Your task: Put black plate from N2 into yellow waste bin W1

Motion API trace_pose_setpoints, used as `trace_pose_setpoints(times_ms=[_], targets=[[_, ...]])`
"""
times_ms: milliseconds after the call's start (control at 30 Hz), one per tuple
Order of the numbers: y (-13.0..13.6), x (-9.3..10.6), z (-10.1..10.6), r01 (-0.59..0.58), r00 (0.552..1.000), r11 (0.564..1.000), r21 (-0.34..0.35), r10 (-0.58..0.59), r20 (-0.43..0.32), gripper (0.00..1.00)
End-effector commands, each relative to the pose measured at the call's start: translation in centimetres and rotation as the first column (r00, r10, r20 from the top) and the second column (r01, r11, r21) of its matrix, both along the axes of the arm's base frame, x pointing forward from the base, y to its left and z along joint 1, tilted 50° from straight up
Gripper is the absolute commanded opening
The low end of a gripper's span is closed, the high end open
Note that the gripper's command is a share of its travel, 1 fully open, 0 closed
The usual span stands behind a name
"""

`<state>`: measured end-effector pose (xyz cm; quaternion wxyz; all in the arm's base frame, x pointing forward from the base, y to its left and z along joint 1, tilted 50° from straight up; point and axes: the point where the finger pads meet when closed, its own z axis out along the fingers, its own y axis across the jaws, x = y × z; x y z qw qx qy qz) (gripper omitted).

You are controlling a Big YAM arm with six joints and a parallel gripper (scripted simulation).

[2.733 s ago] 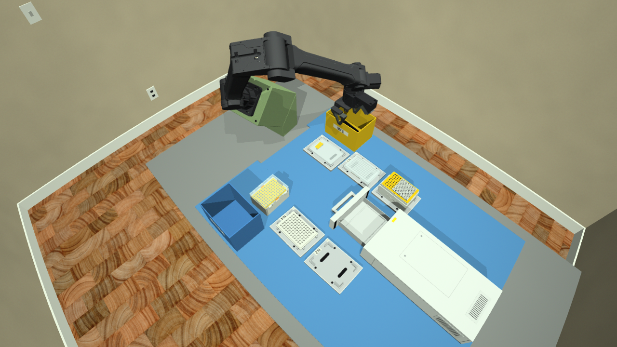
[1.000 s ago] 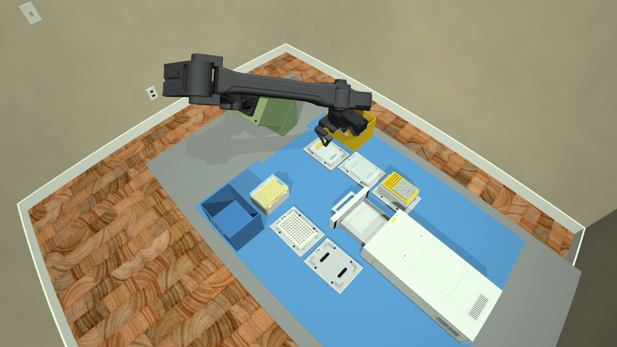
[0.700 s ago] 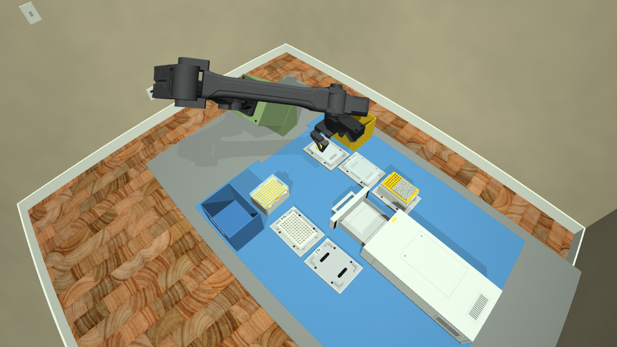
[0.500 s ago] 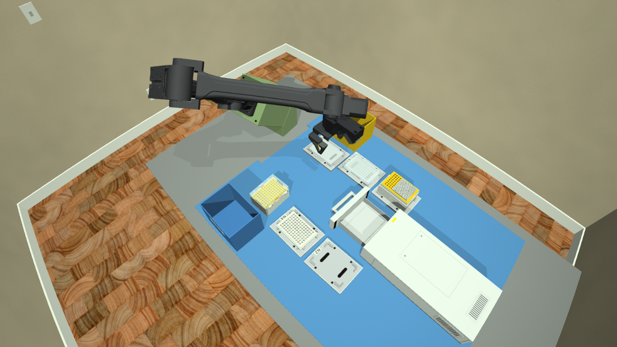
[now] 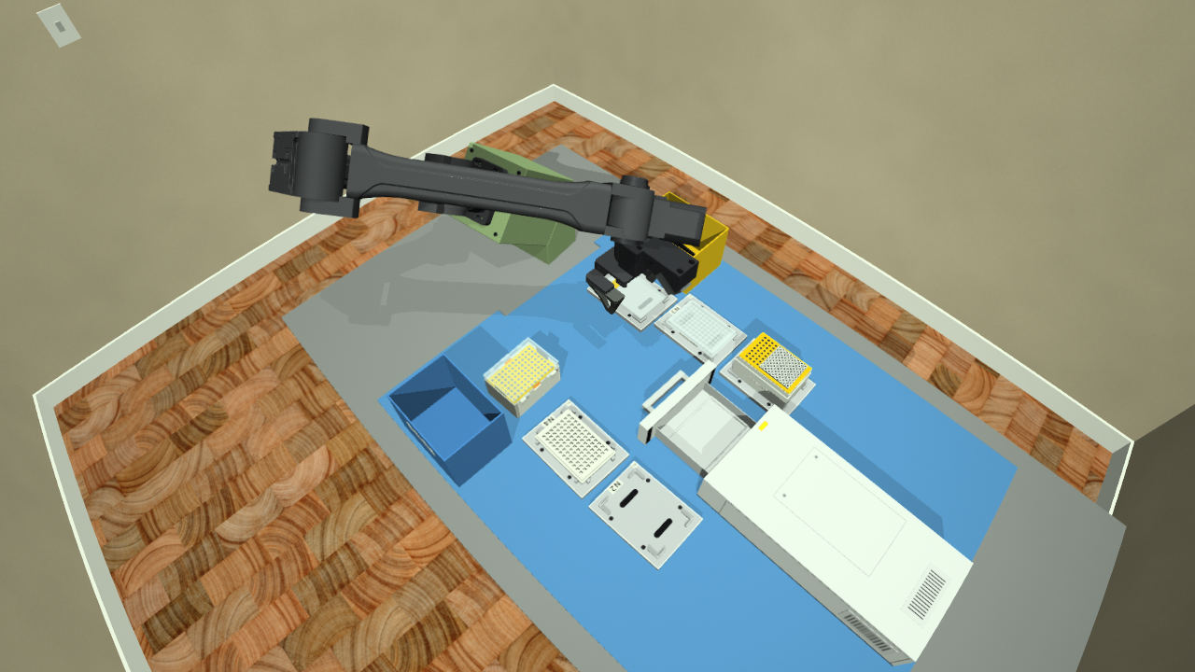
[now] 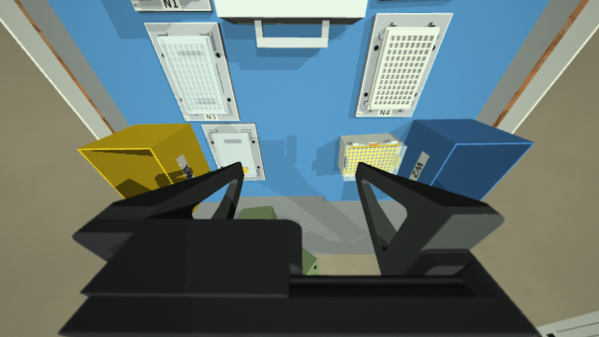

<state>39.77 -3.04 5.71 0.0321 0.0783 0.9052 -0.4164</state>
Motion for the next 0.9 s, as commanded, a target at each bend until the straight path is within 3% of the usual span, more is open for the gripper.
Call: trace_pose_setpoints(times_ms=[0,67,167,867], targets=[[1.0,-0.2,-0.8,-0.038,0.998,0.999,-0.006,0.038,-0.041,1.00],[0.5,0.7,0.1,-0.013,1.000,1.000,0.002,0.013,0.003,1.00],[1.3,0.8,0.7,-0.038,0.999,0.999,0.005,0.038,0.006,1.00],[0.5,0.7,0.1,-0.013,1.000,1.000,0.002,0.013,0.003,1.00]])
